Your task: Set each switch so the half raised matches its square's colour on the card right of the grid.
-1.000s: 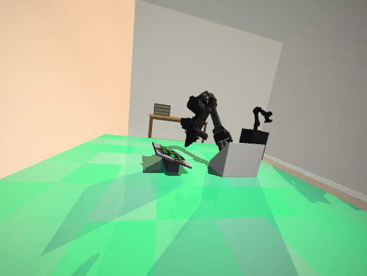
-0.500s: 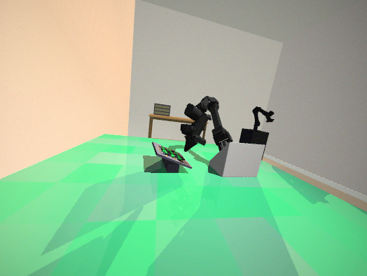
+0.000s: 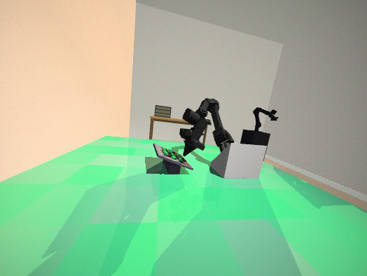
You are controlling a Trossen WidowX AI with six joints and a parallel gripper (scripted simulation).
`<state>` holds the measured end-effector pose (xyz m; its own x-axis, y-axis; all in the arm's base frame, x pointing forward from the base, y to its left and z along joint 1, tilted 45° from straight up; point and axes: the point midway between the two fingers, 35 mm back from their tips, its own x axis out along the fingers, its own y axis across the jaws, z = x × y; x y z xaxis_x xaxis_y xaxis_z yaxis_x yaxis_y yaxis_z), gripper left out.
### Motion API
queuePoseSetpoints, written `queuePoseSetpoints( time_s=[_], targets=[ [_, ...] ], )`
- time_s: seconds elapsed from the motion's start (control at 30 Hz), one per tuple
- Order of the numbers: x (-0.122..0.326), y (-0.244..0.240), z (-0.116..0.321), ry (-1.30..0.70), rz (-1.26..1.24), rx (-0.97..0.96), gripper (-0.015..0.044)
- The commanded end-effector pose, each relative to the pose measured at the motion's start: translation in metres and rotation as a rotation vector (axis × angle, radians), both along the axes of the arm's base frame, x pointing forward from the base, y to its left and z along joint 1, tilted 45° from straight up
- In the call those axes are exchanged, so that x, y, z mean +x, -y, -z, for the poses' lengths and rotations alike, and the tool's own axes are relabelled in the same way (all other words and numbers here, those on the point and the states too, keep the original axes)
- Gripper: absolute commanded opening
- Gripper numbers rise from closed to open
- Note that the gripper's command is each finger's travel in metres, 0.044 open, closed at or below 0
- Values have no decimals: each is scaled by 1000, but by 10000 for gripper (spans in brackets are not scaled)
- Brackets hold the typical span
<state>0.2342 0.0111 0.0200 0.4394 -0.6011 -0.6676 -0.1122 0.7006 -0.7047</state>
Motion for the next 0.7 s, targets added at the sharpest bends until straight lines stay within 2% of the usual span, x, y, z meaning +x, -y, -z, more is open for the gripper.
queuePoseSetpoints(
  time_s=[0.0, 0.67],
  targets=[
    [1, 4, 4, -4, -1, -5, 0],
    [3, 7, 8, -4, -1, -5, 0]
  ],
)
